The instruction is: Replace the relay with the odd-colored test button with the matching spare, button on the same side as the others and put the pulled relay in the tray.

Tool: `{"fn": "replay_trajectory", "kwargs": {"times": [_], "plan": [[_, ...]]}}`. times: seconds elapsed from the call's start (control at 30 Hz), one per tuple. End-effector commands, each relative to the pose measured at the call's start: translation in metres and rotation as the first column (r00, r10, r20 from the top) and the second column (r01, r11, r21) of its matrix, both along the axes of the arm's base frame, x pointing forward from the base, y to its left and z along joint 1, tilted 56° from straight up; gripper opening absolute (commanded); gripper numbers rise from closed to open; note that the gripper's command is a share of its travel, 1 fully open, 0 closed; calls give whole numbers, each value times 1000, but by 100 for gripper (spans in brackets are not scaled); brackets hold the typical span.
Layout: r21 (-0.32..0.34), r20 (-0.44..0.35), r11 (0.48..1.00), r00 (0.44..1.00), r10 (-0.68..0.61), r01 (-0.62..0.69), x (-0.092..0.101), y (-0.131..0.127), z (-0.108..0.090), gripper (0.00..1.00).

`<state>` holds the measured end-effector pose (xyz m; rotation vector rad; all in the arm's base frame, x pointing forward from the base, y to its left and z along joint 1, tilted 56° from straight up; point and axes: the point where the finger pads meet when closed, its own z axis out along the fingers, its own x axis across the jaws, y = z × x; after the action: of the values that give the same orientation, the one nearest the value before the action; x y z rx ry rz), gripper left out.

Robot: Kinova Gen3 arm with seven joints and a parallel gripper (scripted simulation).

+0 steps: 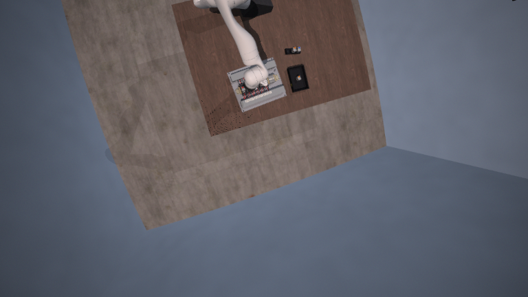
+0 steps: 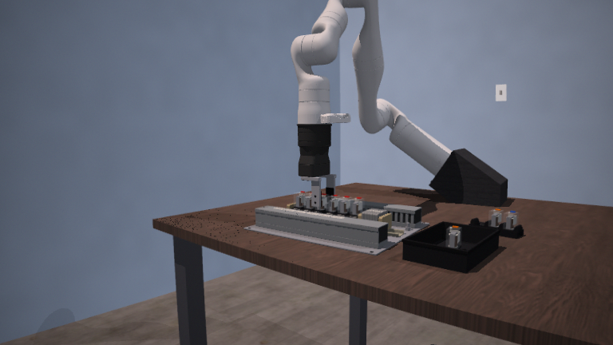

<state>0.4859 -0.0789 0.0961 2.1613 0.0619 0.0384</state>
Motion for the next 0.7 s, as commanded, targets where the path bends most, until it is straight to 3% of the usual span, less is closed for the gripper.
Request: {"fn": "replay_trajectory", "kwargs": {"times": [0.0,0.3,0.67], "plan": [[3,8,1000,1000,-3,3,1,3,2,100],[1,2,1000,1000,1,-1,0,4,2,100],[4,10,1000,1000,-5,5,-2,31,21,100]]}}
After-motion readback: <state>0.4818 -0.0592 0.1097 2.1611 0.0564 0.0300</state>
